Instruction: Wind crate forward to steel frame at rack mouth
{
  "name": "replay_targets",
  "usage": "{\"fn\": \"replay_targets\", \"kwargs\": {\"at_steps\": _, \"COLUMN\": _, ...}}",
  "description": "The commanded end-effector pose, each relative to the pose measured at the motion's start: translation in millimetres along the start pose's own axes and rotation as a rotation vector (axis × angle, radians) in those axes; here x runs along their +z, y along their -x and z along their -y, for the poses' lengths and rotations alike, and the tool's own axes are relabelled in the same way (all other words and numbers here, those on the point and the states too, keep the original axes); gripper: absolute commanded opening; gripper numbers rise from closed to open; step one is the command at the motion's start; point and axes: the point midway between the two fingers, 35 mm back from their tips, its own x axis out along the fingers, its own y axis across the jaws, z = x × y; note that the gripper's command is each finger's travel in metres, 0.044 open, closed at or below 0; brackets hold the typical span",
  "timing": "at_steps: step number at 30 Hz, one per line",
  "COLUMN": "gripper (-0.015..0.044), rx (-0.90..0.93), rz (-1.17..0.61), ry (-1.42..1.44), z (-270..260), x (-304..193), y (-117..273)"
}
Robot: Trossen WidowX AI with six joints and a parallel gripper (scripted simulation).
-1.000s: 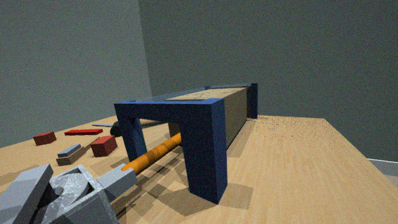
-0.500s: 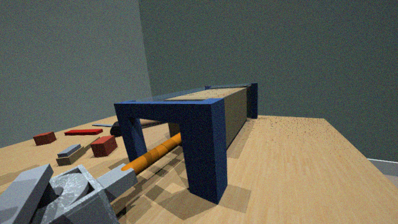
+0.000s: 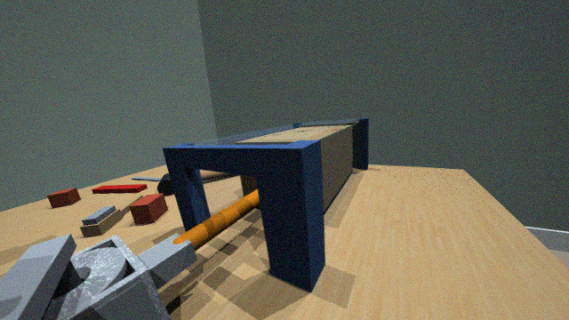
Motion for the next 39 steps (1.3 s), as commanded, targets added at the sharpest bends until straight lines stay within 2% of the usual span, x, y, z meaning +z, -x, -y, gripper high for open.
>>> {"fn": "replay_targets", "kwargs": {"at_steps": 1, "gripper": 0.0240, "rx": 0.002, "rz": 0.001, "ry": 0.011, "z": -1.1, "x": 1.3, "y": 0.0}}
{"fn": "replay_targets", "kwargs": {"at_steps": 39, "gripper": 0.0240, "rx": 0.000, "rz": 0.000, "ry": -0.001, "z": -1.8, "x": -7.8, "y": 0.1}}
